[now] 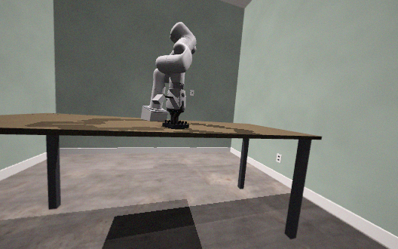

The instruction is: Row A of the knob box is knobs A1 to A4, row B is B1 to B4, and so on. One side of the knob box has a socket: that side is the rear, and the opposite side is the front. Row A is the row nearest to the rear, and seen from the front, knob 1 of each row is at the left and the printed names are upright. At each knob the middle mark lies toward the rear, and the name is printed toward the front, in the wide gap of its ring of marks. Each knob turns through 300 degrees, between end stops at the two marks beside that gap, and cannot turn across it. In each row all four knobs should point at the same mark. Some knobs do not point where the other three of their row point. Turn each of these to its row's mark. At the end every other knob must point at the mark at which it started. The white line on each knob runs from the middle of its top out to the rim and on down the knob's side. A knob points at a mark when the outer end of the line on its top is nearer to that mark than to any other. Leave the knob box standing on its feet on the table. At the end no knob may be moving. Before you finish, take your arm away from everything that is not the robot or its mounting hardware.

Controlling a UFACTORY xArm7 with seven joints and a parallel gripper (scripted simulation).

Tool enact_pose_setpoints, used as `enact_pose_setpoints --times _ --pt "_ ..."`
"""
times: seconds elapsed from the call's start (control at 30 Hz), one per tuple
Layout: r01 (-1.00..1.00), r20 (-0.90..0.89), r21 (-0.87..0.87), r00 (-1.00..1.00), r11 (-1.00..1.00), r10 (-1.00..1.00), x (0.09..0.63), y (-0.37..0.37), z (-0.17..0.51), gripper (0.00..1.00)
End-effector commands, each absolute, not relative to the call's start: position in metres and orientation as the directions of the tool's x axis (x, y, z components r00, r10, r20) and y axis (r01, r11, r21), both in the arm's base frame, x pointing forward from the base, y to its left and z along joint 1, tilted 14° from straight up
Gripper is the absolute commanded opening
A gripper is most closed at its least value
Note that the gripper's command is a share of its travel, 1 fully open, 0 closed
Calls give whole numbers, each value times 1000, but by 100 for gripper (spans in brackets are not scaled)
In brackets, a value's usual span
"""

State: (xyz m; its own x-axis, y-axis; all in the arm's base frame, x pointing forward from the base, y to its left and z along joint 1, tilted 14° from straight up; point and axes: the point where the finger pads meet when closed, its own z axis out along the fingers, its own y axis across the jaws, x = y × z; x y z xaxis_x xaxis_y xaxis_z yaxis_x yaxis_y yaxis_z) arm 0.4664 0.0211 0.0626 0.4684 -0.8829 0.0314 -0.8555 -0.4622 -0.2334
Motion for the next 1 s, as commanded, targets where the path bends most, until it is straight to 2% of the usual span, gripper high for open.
enact_pose_setpoints --times 0.0,0.33,0.97 --pt "-806 54 -234 548 -544 -835 467 21 64 8" --pt "-697 94 -221 680 -682 -727 467 21 64 8" --pt "-336 180 -159 914 -928 -362 467 21 64 8"
